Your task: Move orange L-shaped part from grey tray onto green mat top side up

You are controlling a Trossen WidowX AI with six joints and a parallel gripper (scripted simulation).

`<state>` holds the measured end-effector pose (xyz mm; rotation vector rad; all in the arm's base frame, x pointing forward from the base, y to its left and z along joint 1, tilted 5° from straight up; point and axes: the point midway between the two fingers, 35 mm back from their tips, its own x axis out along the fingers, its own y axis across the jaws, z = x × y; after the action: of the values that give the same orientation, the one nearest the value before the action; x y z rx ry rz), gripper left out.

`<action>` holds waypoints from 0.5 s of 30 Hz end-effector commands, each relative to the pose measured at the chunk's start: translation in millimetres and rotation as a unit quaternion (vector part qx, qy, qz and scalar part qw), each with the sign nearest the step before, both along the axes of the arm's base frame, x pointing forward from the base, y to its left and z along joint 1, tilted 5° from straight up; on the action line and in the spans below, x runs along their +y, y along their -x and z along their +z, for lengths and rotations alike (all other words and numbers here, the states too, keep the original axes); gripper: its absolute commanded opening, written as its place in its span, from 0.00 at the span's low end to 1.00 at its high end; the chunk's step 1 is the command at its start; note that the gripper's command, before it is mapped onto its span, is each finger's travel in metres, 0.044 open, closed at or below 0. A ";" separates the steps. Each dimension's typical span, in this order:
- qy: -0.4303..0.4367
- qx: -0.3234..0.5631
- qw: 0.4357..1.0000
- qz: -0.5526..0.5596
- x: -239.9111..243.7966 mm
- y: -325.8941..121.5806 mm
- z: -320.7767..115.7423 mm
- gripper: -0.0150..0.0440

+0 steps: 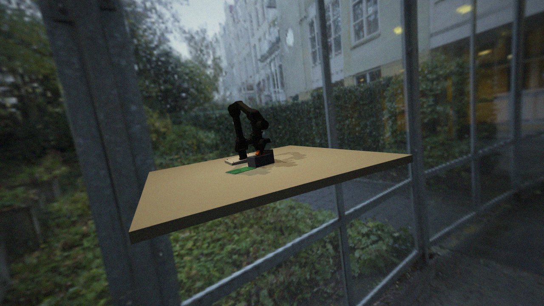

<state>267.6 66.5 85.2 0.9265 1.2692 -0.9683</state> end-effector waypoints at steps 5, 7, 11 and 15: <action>0.001 0.001 1.000 0.001 0.2 0.9 7.9 0.25; 0.001 0.002 1.000 0.001 0.3 1.3 11.0 0.25; 0.002 0.002 1.000 0.001 0.6 1.8 17.0 0.25; 0.002 0.003 1.000 0.001 0.9 2.3 23.5 0.25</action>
<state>265.2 67.2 102.3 0.9181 1.2763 -0.9704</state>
